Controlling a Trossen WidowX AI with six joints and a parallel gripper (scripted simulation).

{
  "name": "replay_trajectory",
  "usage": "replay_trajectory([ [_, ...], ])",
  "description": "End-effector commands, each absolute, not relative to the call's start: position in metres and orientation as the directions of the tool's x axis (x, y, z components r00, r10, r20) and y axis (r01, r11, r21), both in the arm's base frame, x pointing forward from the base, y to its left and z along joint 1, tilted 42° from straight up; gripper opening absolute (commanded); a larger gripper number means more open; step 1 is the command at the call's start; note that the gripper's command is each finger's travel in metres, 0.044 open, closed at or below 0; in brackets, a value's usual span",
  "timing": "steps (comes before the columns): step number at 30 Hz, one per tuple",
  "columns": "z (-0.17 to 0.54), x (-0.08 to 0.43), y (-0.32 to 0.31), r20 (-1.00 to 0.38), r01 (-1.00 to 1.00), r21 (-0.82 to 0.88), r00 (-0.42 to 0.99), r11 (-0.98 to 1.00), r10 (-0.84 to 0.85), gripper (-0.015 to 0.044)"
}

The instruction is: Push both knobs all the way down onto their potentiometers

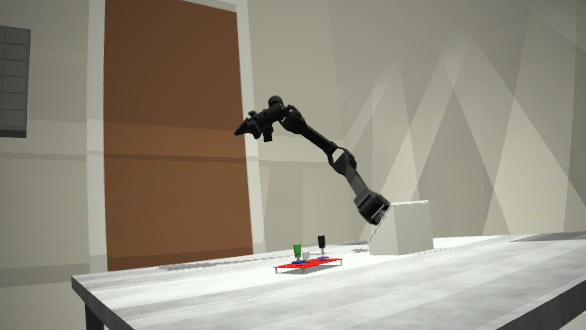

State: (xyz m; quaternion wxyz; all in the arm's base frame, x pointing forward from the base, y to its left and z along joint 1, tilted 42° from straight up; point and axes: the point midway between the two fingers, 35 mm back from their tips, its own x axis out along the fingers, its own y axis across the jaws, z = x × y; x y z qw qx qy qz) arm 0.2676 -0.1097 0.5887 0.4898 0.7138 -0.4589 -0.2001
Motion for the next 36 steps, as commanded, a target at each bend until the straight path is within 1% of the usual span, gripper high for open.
replay_trajectory([
  [1,0.576,0.289,-0.109,0.156,-0.395,0.915,0.529,-0.079,-0.834,0.0000],
  [3,0.565,0.302,-0.106,0.136,-0.335,0.940,0.549,-0.068,-0.825,0.0000],
  [9,0.549,0.328,-0.102,0.122,-0.290,0.954,0.608,-0.077,-0.785,0.0000],
  [20,0.481,0.383,-0.084,-0.037,0.062,0.998,0.679,0.007,-0.733,0.0000],
  [28,0.430,0.410,-0.070,-0.156,0.296,0.952,0.697,0.082,-0.700,0.0000],
  [36,0.373,0.431,-0.055,-0.289,0.519,0.837,0.688,0.173,-0.666,0.0000],
])
